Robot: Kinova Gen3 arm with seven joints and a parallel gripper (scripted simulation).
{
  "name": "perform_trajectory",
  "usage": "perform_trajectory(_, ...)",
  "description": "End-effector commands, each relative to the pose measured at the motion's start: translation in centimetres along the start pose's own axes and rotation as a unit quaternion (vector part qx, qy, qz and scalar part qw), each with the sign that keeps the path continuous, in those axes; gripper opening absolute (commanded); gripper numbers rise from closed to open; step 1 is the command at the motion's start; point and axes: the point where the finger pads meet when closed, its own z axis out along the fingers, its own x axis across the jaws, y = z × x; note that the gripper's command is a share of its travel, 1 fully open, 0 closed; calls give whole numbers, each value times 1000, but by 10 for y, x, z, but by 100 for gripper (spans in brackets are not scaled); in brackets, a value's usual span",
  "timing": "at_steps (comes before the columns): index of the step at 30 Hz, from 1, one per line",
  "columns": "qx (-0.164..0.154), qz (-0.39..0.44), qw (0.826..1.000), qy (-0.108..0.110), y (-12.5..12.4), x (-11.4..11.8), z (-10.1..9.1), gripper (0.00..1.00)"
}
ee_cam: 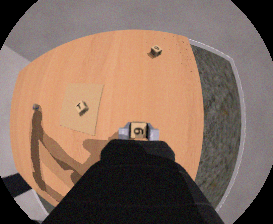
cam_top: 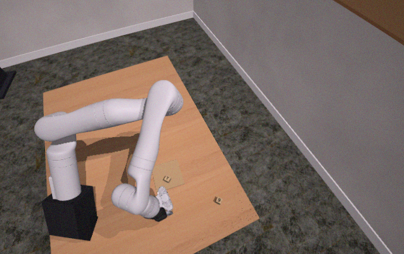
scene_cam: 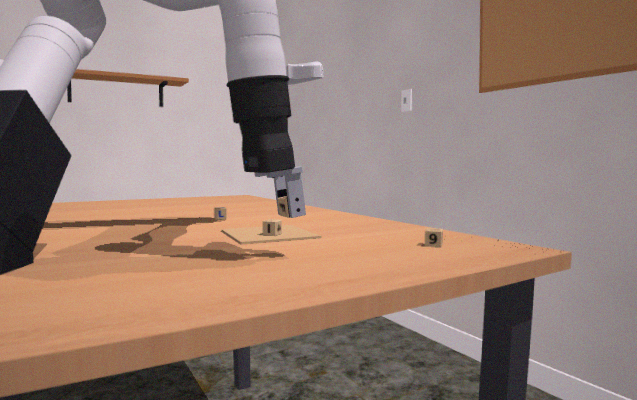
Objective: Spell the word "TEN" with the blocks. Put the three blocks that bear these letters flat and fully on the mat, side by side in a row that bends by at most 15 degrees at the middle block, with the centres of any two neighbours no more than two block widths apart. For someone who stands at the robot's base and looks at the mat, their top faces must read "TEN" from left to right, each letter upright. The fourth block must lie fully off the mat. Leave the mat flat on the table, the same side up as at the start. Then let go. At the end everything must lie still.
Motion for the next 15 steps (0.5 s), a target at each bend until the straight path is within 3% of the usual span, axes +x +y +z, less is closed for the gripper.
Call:
perform_trajectory(1, 20, 15, 1000, 1, 9, 3, -2, 49)
perform_trajectory(5, 66, 15, 998, 2, 9, 3, -2, 49)
perform_trajectory(7, 66, 15, 998, 2, 9, 3, -2, 49)
perform_trajectory(15, 176, 14, 984, 2, 10, 3, -2, 49)
